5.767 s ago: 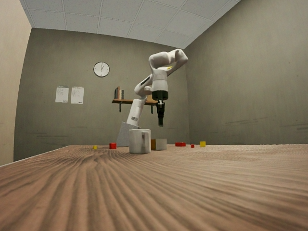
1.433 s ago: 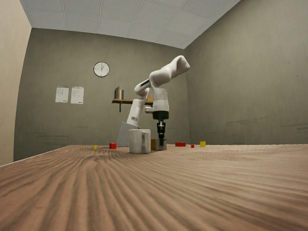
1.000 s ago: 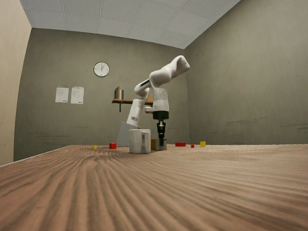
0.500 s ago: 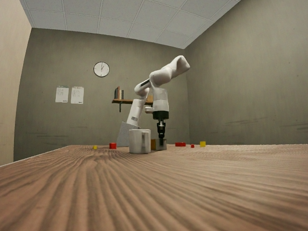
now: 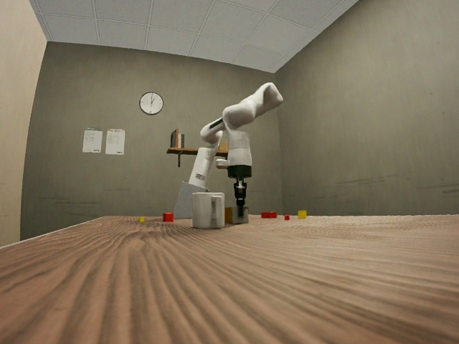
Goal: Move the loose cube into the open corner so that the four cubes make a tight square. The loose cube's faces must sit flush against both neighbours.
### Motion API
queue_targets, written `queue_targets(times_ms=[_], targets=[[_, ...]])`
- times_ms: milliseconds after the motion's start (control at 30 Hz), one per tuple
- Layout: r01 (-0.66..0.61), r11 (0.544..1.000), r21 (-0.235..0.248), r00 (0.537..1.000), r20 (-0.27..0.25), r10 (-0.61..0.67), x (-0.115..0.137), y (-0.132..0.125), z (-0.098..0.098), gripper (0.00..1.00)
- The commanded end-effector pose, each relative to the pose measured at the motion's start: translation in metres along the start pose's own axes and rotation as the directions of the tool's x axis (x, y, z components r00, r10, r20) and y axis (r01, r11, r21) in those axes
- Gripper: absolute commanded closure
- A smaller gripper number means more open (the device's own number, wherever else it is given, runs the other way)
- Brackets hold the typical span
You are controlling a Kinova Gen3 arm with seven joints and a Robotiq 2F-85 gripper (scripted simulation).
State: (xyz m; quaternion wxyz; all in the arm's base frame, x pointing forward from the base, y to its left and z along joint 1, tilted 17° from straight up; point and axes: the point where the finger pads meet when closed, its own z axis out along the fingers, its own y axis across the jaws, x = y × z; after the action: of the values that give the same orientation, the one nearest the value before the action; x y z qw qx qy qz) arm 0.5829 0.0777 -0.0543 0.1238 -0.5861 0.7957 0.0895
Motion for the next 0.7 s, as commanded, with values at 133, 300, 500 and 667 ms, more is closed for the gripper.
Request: queue_targets(times_ms=[133,300,500,667], targets=[[0.005,1.000,0.008,1.000,0.001,-0.005,-0.0013,-0.0006,-0.0006,0.90],[0.005,1.000,0.008,1.000,0.001,-0.005,-0.0013,0.0000,-0.0006,0.90],[0.005,1.000,0.008,1.000,0.001,-0.005,-0.0013,0.0008,-0.0006,0.90],[0.005,1.000,0.008,1.000,0.001,-0.005,-0.0013,0.0020,-0.0006,0.90]])
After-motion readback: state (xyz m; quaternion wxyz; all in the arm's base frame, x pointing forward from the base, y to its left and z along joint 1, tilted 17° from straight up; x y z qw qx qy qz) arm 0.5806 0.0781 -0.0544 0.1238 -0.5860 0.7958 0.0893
